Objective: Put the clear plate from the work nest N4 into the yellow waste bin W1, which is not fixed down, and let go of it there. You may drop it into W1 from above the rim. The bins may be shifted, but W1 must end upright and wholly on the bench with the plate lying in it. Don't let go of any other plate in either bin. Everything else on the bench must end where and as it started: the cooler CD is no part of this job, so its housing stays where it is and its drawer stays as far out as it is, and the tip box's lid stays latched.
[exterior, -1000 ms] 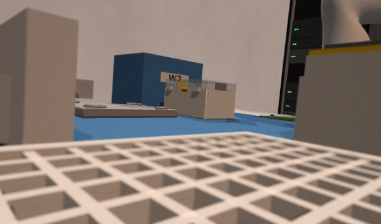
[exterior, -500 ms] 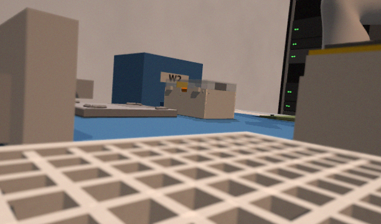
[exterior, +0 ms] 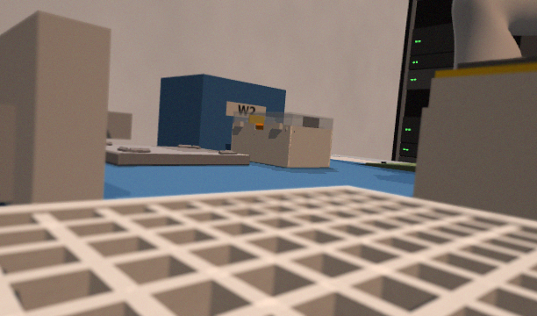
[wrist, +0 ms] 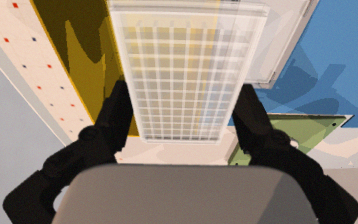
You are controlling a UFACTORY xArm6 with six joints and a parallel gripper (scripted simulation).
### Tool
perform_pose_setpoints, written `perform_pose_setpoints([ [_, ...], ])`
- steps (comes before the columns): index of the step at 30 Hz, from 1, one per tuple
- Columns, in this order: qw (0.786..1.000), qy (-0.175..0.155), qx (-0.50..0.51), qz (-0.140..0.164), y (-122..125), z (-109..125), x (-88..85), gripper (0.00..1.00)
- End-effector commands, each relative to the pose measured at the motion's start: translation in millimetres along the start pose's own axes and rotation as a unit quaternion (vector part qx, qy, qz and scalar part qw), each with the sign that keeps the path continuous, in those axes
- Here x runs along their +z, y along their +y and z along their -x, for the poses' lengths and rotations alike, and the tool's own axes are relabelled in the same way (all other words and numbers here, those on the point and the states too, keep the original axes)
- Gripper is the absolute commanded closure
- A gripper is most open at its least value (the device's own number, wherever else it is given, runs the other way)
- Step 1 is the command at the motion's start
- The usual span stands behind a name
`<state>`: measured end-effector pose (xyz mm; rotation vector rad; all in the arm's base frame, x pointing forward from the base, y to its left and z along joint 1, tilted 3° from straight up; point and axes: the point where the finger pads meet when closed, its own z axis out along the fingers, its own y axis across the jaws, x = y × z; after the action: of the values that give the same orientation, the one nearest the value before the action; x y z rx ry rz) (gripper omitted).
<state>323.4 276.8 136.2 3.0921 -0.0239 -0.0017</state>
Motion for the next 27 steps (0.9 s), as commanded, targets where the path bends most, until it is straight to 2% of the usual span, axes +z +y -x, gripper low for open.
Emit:
perform_pose_setpoints([
  [1, 1.0, 0.002, 0.0, -0.001, -13.9, 3.2, -1.6, 1.0],
  [15, 1.0, 0.002, 0.0, -0.001, -44.3, 13.5, -1.6, 1.0],
  [27, 1.0, 0.002, 0.0, -0.001, -44.3, 13.5, -1.6, 1.0],
])
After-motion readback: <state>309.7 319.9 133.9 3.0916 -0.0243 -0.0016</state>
